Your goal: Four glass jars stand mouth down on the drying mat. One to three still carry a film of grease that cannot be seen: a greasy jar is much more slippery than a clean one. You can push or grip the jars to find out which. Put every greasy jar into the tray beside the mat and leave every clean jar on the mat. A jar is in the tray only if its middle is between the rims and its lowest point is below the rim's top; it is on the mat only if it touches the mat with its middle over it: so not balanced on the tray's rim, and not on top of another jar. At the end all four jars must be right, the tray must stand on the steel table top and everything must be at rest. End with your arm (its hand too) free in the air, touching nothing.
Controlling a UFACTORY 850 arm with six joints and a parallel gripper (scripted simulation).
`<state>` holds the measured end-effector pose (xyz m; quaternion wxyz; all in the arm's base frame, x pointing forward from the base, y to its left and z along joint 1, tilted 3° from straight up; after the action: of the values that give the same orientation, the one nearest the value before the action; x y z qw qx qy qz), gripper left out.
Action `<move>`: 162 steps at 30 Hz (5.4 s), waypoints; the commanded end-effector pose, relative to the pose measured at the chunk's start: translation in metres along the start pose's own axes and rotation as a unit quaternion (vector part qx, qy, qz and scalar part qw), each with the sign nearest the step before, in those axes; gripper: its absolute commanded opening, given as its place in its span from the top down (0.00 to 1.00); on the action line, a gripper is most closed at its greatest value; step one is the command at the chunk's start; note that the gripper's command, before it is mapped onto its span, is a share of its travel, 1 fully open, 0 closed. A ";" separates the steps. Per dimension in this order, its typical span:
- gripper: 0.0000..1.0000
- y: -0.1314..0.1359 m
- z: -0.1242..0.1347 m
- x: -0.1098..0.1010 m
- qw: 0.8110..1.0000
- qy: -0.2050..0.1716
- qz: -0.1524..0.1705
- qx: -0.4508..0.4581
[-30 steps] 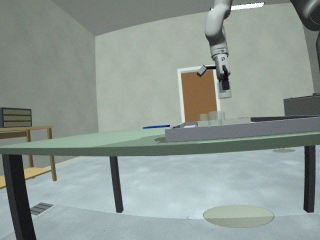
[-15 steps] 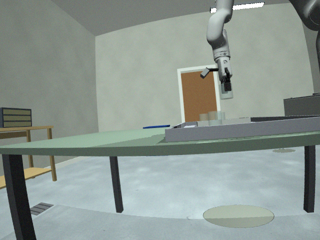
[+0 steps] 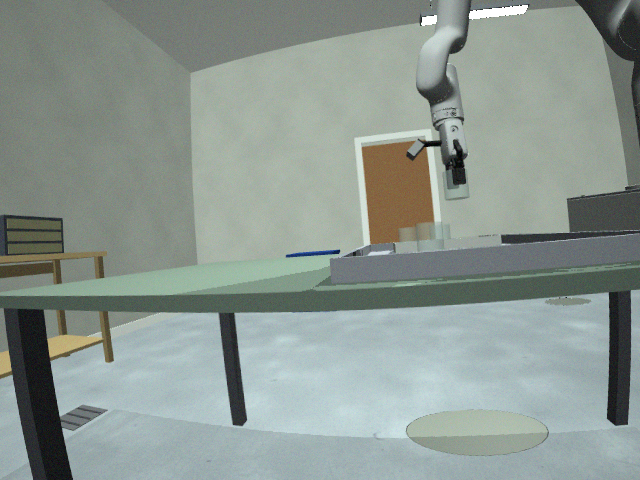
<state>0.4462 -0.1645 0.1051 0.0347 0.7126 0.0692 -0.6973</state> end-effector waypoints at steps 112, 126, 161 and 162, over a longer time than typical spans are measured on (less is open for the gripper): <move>1.00 0.146 0.093 0.104 1.000 0.001 0.000 0.000; 1.00 0.146 0.093 0.112 1.000 0.001 0.000 0.000; 0.00 0.146 0.093 0.129 1.000 0.001 0.000 0.000; 0.00 0.146 0.093 0.129 1.000 0.001 0.000 0.000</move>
<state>0.3775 -0.3150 -0.0333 0.0342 0.7130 0.0700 -0.6968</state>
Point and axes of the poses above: the point where the finger pads meet when closed, its own x axis out along the fingers, its own y axis across the jaws, z = x × y, the point moved 3 cm from there along -x, back along the fingers, and after that the axes turned 8 degrees about -x, right-handed, at the moved point
